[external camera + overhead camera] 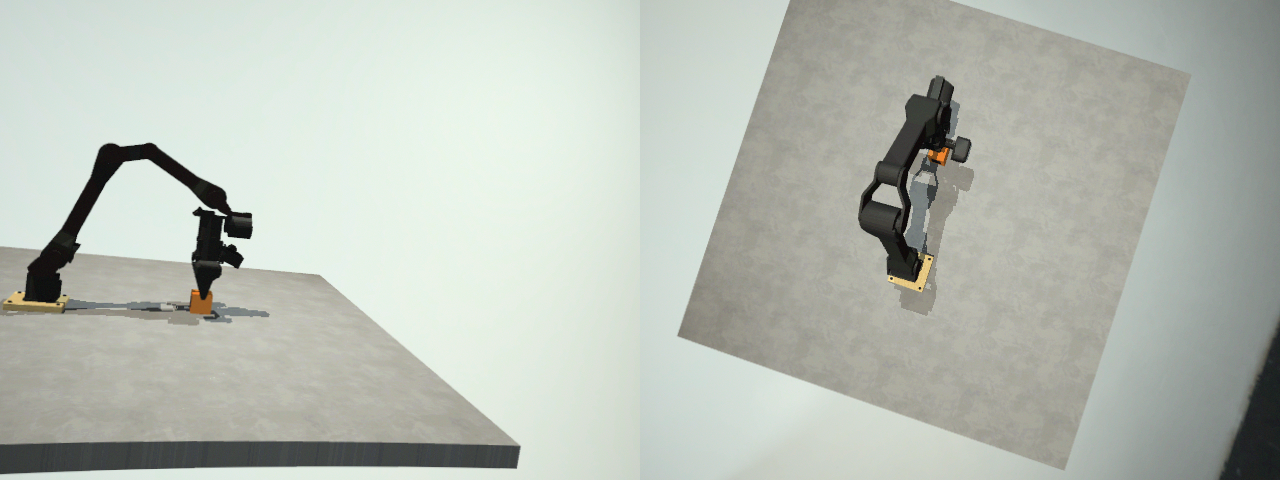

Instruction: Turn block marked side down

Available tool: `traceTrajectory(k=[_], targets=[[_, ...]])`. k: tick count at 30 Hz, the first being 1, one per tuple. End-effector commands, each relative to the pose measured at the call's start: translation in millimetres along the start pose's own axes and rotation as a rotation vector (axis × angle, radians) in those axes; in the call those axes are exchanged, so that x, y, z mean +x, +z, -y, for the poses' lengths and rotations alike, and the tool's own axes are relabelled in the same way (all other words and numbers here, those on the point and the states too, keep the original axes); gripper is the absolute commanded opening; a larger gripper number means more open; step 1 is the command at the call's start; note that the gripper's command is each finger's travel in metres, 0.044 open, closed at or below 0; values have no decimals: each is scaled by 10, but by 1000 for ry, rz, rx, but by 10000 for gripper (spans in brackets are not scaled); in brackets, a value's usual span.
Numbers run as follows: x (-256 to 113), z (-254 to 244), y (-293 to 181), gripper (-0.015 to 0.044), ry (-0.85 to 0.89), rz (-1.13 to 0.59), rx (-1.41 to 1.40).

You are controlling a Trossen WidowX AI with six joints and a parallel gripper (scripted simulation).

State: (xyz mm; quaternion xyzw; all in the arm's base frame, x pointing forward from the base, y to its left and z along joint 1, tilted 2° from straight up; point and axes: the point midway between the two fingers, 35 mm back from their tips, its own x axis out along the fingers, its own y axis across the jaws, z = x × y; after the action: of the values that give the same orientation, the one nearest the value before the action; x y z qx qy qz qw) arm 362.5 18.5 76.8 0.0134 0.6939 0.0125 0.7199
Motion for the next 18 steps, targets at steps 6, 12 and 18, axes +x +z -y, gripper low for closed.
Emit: traceTrajectory(k=[6, 12, 18], targets=[[133, -5, -5, 440, 3, 1, 3], [143, -5, -5, 335, 3, 1, 3], [143, -5, -5, 236, 3, 1, 3]])
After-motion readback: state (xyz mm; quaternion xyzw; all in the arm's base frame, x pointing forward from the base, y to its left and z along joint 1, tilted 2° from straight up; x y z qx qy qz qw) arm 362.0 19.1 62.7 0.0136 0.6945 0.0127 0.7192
